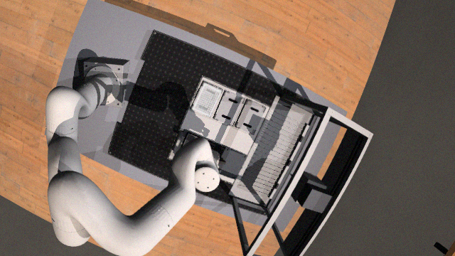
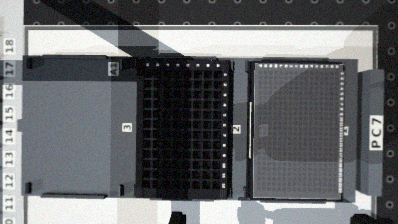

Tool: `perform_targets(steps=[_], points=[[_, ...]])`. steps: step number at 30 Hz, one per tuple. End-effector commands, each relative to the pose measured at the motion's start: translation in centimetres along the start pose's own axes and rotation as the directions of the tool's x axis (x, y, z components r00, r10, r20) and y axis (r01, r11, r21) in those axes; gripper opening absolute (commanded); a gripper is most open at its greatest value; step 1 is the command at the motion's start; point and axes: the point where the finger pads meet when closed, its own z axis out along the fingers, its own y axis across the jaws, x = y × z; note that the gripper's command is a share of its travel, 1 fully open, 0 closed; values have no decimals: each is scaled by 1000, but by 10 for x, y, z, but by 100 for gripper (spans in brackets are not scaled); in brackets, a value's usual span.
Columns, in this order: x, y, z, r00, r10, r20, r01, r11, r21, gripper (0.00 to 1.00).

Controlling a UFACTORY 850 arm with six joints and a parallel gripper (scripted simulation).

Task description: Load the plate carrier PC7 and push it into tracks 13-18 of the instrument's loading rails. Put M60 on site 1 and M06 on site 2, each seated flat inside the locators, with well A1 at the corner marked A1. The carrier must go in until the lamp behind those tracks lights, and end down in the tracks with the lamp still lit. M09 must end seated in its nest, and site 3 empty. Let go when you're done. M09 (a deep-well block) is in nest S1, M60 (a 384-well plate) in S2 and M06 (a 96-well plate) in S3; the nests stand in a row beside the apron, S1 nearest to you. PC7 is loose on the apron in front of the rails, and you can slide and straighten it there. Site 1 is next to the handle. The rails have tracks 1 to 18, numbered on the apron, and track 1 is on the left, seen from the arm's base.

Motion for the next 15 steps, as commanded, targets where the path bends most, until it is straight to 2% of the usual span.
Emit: perform_targets(steps=[1,11,15], points=[[-9,-12,0,1000,1,0,-1,1000,1,100],[-44,-48,4,1000,1,0,-1,1000,1,100],[-46,-50,5,1000,1,0,-1,1000,1,100]])
